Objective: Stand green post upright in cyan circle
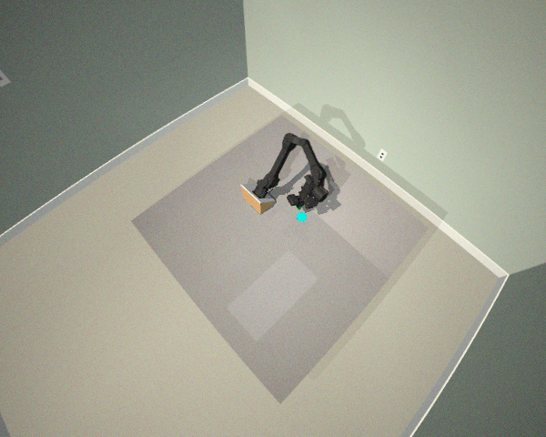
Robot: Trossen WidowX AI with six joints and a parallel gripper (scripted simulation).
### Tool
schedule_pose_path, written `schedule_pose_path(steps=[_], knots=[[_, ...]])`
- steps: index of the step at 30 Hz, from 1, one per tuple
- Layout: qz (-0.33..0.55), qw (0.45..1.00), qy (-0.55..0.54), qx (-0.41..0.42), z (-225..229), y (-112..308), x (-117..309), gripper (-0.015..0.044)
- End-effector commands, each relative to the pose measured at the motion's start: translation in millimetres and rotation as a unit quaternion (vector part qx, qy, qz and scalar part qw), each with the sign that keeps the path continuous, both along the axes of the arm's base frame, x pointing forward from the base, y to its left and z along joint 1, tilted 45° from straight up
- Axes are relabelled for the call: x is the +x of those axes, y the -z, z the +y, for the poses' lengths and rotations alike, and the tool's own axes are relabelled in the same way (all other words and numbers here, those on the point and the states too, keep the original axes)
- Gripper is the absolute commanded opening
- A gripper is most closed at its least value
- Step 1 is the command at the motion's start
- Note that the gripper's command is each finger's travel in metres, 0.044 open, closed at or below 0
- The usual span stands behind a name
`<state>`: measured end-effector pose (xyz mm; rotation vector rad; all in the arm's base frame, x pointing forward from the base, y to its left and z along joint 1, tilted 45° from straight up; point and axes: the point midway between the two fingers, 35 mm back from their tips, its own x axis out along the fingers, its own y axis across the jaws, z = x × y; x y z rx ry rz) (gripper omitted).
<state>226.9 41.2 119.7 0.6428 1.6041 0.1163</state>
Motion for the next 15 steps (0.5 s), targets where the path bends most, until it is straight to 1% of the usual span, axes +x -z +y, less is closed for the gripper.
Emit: schedule_pose_path(steps=[1,15], knots=[[-0.002,1.000,0.002,-0.015,-0.2,2.6,-2.0,0.0022],[-0.015,0.998,0.003,-0.058,0.5,8.5,-5.2,0.0022]])
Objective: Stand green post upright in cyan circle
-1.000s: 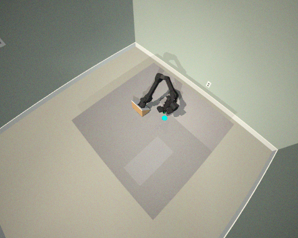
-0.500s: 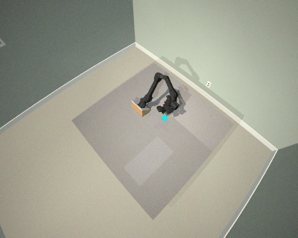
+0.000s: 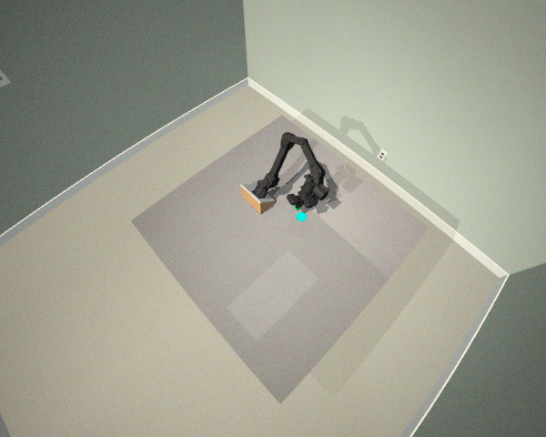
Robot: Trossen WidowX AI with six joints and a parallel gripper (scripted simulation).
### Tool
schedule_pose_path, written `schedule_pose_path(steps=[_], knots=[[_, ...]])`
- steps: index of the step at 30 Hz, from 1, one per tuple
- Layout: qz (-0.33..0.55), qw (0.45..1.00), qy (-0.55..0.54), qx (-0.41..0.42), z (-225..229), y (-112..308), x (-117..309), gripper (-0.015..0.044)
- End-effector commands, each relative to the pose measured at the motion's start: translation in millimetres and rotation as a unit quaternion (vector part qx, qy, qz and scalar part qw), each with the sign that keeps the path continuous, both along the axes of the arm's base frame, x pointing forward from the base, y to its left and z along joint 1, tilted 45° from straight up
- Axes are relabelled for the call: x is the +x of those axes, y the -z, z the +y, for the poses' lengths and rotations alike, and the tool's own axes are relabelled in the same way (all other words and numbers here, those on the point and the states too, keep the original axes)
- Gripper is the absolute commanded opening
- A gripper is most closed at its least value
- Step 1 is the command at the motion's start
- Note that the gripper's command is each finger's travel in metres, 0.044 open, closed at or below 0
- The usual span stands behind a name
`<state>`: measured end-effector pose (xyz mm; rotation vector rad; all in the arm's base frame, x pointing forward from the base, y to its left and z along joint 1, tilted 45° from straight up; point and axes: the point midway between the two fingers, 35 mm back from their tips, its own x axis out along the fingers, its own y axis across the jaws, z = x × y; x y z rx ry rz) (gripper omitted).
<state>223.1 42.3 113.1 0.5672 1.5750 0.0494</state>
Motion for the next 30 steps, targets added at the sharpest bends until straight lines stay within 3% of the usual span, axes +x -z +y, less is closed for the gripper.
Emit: schedule_pose_path(steps=[1,30], knots=[[-0.003,1.000,0.004,-0.015,-0.5,2.3,-1.6,0.0022],[-0.047,0.994,0.017,-0.094,-0.5,10.7,-4.3,0.0022]])
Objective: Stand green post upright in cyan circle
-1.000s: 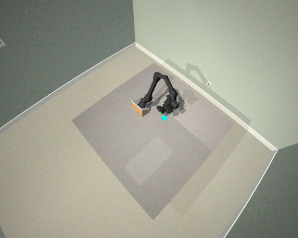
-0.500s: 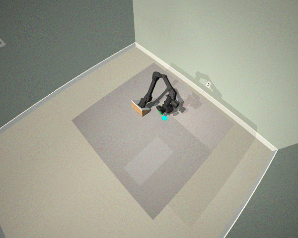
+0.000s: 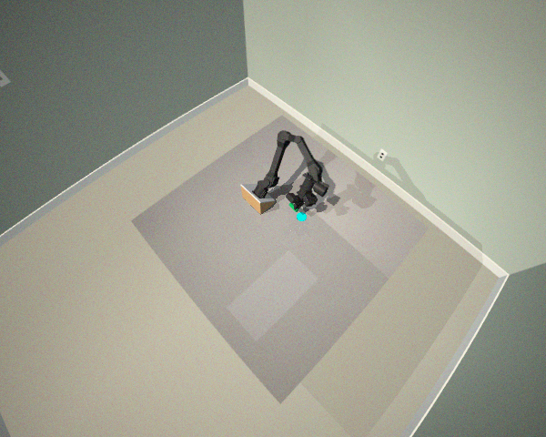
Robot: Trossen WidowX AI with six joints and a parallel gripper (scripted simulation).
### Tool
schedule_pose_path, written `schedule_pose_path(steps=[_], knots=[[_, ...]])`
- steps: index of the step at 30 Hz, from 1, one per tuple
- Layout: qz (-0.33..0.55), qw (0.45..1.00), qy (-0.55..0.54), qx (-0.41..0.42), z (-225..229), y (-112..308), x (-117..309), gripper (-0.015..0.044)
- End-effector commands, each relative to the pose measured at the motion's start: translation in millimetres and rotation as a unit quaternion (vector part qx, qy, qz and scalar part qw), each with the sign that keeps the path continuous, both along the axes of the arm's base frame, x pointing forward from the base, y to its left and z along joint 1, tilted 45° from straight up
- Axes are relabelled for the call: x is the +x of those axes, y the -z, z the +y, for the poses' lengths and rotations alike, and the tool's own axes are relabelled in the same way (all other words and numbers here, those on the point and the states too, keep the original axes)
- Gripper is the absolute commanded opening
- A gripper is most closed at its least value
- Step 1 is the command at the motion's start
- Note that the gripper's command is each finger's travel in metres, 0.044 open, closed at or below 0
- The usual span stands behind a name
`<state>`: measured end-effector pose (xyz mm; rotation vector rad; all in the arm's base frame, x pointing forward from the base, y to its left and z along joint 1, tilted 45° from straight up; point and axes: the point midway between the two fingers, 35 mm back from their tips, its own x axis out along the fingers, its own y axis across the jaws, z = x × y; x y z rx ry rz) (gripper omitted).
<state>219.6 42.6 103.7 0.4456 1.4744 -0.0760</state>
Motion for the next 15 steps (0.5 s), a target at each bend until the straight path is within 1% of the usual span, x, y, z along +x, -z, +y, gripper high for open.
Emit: schedule_pose_path(steps=[1,15], knots=[[-0.007,1.000,0.006,-0.013,-0.9,1.5,-0.8,0.0022],[-0.035,0.998,0.017,-0.045,-1.1,3.7,-0.6,0.0022]])
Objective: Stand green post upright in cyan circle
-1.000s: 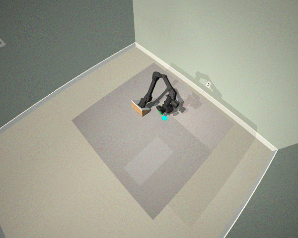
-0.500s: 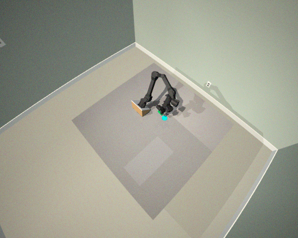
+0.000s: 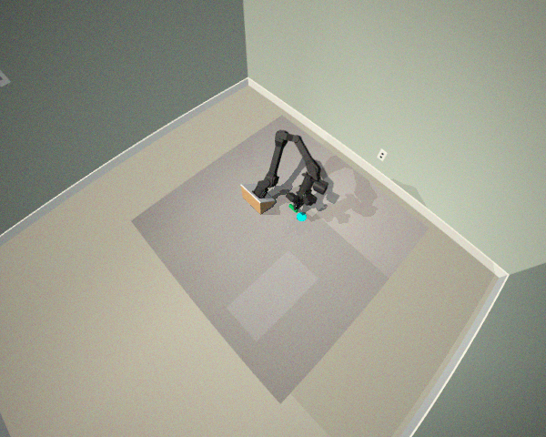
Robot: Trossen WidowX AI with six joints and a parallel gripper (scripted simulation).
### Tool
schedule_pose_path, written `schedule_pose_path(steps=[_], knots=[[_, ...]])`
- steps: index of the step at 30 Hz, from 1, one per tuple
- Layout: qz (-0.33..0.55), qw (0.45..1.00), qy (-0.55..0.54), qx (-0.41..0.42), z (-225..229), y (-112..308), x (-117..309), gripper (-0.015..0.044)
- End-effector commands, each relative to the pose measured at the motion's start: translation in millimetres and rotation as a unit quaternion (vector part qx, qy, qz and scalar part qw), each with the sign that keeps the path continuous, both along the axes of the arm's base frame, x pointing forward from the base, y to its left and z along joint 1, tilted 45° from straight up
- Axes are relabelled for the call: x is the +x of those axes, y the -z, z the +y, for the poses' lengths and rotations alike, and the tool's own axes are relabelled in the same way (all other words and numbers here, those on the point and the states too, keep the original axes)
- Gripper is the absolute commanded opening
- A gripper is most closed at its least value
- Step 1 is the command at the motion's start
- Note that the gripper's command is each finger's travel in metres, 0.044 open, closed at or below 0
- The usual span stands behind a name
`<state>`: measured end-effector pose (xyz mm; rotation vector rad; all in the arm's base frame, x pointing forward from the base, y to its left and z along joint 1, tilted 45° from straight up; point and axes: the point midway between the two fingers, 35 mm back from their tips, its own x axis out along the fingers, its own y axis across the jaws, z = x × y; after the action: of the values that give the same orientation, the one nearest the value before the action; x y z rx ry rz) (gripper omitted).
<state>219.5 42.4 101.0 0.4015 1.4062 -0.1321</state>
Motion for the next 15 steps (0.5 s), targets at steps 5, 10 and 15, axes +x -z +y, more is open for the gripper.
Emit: schedule_pose_path(steps=[5,10,15], knots=[[-0.018,1.000,0.010,-0.020,-1.0,1.5,-0.3,0.0022],[-0.029,0.999,0.015,-0.030,-1.1,1.8,0.0,0.0022],[-0.041,0.998,0.020,-0.039,-1.1,2.0,0.4,0.0022]])
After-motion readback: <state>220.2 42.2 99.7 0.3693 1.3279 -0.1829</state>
